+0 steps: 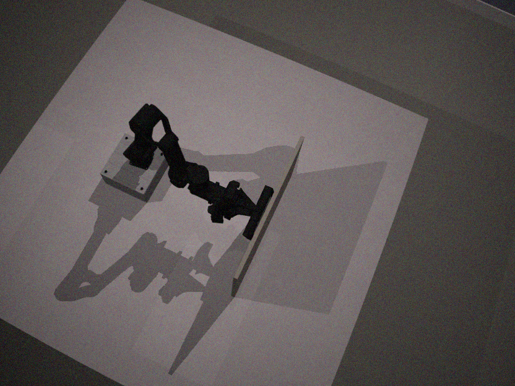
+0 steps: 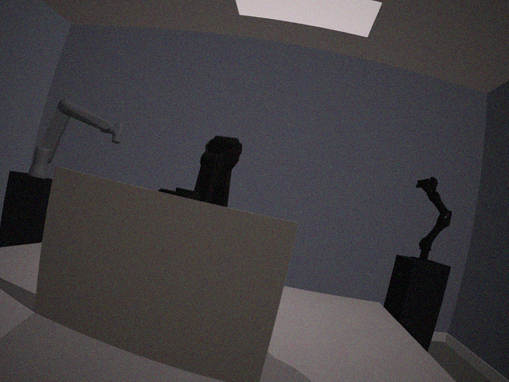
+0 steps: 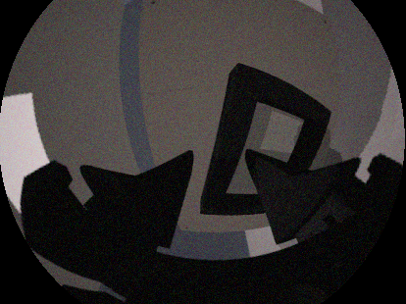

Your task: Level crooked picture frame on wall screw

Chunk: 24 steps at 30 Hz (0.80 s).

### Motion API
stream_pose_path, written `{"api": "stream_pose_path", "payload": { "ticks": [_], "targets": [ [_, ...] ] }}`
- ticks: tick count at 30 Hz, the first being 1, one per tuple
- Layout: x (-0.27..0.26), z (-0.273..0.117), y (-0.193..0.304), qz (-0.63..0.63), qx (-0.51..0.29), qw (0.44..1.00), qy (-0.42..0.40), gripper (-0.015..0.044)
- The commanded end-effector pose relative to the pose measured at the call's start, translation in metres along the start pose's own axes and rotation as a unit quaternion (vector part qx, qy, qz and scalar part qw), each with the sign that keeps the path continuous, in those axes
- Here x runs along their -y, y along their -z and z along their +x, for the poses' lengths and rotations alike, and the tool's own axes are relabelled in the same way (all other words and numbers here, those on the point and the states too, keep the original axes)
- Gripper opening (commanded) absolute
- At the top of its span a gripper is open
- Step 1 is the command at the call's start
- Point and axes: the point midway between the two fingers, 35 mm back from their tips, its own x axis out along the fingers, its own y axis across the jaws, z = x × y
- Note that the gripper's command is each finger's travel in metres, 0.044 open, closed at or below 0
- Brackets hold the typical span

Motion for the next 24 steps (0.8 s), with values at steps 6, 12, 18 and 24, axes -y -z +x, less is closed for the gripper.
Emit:
{"api": "stream_pose_path", "payload": {
  "ticks": [6,12,18,24],
  "targets": [
    [0.007,-0.089,0.001,0.129,0.001,0.992,0.005,0.026],
    [0.008,-0.089,-0.001,0.129,0.004,0.992,0.006,0.026],
    [-0.009,-0.103,-0.012,0.139,0.004,0.99,0.009,0.026],
    [-0.023,-0.123,-0.02,0.151,0.005,0.988,0.013,0.026]
  ]
}}
